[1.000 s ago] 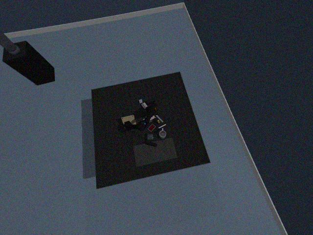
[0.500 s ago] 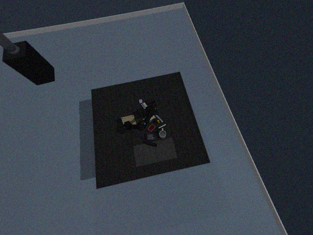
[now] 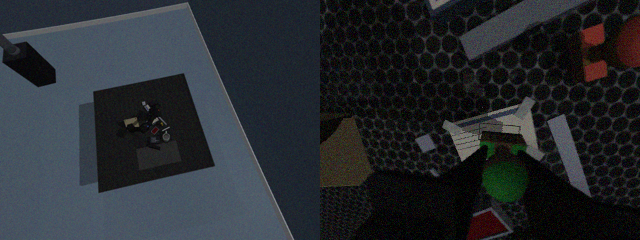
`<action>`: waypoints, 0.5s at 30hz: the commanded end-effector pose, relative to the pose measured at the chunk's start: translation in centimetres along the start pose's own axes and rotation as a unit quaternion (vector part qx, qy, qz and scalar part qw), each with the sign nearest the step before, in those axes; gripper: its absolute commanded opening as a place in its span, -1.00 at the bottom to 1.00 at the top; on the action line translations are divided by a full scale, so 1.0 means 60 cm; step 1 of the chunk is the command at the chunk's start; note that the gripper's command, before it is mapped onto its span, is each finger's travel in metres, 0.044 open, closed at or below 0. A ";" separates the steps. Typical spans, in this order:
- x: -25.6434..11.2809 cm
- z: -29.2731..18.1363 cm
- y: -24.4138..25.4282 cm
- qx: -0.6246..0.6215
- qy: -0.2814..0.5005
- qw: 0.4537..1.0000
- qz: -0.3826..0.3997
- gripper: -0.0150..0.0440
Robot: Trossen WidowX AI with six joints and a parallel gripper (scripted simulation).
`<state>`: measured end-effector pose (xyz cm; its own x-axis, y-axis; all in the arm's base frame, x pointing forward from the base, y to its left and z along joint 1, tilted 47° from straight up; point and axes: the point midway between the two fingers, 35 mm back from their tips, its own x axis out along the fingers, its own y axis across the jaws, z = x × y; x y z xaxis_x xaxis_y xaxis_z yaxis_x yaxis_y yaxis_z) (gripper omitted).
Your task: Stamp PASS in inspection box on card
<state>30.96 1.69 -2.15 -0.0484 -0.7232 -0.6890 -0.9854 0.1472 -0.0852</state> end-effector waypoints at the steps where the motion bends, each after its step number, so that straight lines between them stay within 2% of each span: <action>1: -0.012 0.001 0.000 0.003 -0.002 1.000 0.002 -0.49; 15: -0.050 0.001 0.000 0.003 -0.003 1.000 0.002 -0.49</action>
<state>31.15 3.46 -0.52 -0.0482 -0.7220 -0.6902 -0.9855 0.1470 -0.0849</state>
